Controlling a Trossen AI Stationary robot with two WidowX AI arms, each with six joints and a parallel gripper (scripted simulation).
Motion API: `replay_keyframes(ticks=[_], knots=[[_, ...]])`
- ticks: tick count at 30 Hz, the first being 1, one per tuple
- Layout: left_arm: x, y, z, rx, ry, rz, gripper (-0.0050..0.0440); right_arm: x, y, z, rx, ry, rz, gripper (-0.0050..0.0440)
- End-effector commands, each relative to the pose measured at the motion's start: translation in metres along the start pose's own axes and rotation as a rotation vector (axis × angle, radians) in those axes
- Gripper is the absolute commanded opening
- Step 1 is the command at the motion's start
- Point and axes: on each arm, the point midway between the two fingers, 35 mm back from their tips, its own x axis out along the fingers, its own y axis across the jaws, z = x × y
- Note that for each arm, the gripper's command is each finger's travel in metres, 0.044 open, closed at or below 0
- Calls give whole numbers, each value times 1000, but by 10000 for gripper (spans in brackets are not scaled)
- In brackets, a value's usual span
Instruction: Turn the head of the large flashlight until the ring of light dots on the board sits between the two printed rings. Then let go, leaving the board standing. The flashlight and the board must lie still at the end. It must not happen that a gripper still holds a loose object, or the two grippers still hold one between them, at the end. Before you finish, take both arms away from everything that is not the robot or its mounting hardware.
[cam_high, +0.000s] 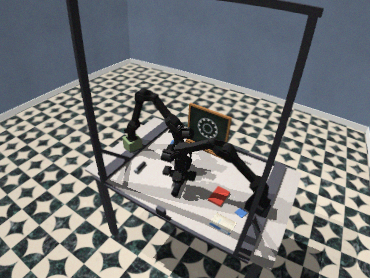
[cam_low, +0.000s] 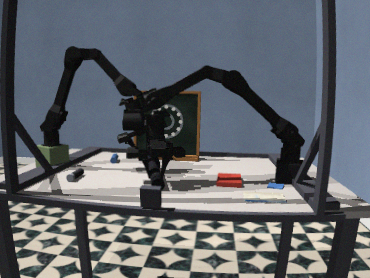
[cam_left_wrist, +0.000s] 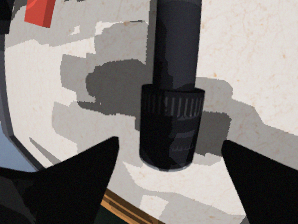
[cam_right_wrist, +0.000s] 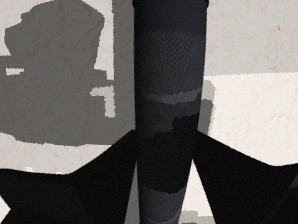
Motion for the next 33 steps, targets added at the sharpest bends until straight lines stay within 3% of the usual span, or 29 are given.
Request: replay_keyframes(ticks=[1,17,33], knots=[[-9,7,1,-6,-3,28,374,-17,-8,-1,2,4,-50,130],[-7,15,2,-4,-2,5,374,-17,-8,-1,2,4,-50,130],[3,37,4,14,3,-213,374,-17,-8,-1,2,4,-50,130]])
